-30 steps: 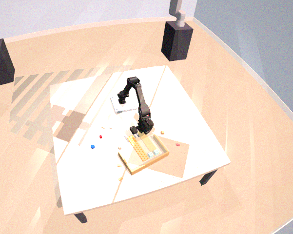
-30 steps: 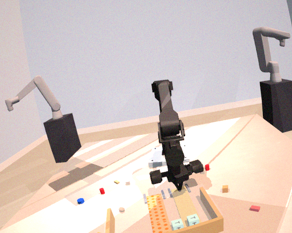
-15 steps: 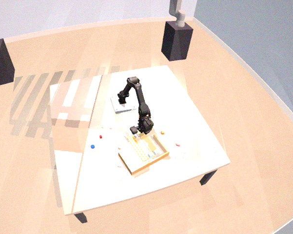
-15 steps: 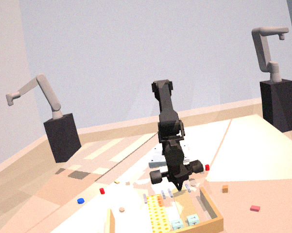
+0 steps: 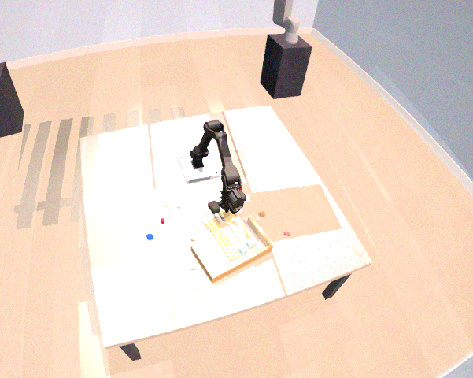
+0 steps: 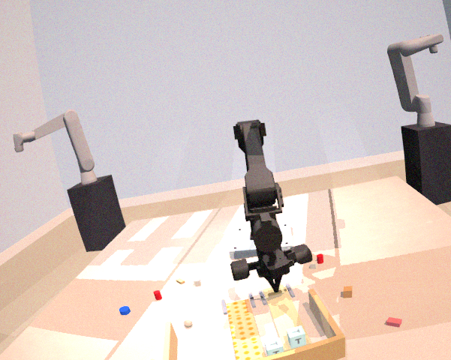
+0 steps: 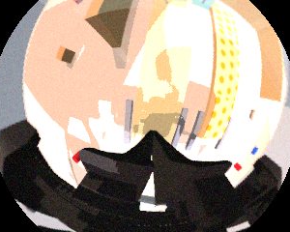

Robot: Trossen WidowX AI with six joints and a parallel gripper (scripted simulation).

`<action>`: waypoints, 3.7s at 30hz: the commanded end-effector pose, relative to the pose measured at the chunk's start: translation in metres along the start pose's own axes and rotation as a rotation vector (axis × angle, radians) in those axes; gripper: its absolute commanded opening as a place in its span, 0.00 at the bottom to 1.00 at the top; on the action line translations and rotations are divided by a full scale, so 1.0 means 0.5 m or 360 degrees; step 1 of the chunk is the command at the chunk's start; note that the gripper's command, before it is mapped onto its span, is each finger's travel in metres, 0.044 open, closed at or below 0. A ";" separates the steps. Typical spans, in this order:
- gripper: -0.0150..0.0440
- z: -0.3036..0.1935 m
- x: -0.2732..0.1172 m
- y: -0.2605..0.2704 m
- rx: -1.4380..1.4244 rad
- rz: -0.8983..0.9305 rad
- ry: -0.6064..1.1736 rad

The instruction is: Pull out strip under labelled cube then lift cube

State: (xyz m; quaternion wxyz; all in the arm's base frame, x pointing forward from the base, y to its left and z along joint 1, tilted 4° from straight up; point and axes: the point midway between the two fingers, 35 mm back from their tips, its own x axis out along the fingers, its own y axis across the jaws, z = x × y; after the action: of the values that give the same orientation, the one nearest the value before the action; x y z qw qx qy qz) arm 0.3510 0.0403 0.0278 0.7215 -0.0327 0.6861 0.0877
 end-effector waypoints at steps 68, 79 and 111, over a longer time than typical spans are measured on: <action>0.25 -0.225 0.010 -0.008 -0.0001 -0.0008 0.0042; 0.25 -0.257 0.009 -0.009 -0.0001 -0.0008 0.0045; 0.25 -0.340 0.007 -0.011 -0.0001 -0.0009 0.0050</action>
State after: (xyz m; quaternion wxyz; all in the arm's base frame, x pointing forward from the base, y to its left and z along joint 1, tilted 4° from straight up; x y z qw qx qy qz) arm 0.1957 0.0082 0.0196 0.7223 -0.0351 0.6852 0.0865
